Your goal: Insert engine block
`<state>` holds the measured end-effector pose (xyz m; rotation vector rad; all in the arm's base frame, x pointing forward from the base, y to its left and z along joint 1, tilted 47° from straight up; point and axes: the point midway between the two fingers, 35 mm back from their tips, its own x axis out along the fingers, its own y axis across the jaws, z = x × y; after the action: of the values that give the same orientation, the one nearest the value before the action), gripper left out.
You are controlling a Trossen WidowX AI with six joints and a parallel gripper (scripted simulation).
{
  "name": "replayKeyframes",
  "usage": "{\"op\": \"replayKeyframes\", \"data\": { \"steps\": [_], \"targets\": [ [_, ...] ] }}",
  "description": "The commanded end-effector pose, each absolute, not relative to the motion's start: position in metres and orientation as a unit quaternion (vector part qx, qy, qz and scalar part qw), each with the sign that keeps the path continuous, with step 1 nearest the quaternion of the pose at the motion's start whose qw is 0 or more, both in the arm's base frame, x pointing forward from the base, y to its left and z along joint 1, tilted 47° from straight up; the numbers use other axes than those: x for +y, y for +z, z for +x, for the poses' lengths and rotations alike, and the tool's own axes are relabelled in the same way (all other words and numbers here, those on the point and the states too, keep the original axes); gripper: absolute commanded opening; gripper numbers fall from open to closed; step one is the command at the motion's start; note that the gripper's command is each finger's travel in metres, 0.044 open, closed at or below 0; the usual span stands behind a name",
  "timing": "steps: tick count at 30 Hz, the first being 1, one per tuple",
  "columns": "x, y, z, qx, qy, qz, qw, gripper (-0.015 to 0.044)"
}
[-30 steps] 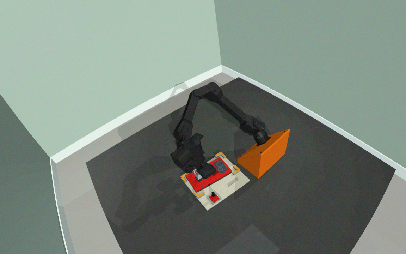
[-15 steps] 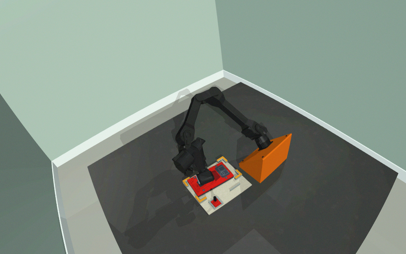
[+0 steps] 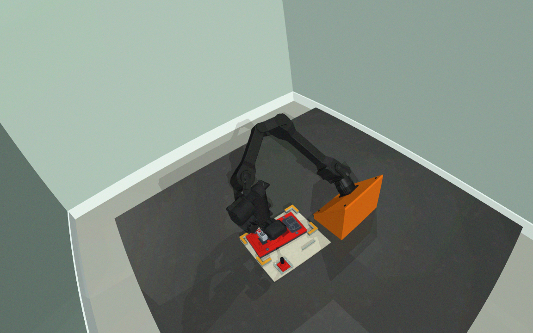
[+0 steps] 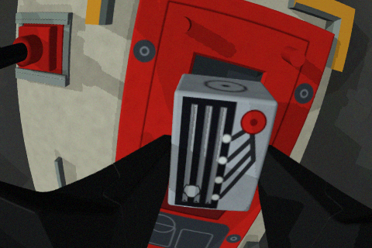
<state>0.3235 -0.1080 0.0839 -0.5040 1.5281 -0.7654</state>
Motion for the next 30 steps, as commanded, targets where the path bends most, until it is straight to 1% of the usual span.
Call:
{"op": "replayKeyframes", "data": {
  "steps": [1, 10, 13, 18, 26, 30],
  "targets": [
    [-0.1083, 0.0852, 0.3236, 0.662, -0.34, -0.215, 0.632, 0.0159],
    [-0.1084, 0.0852, 0.324, 0.609, -0.429, -0.125, 0.656, 0.0159],
    [-0.1084, 0.0852, 0.324, 0.604, -0.436, -0.118, 0.657, 0.0159],
    [-0.1084, 0.0852, 0.324, 0.618, -0.415, -0.14, 0.653, 0.0159],
    [-0.1083, 0.0852, 0.3238, 0.667, -0.332, -0.223, 0.629, 0.0159],
    [-0.1084, 0.0853, 0.3238, 0.665, -0.336, -0.219, 0.63, 0.0159]
  ]
}}
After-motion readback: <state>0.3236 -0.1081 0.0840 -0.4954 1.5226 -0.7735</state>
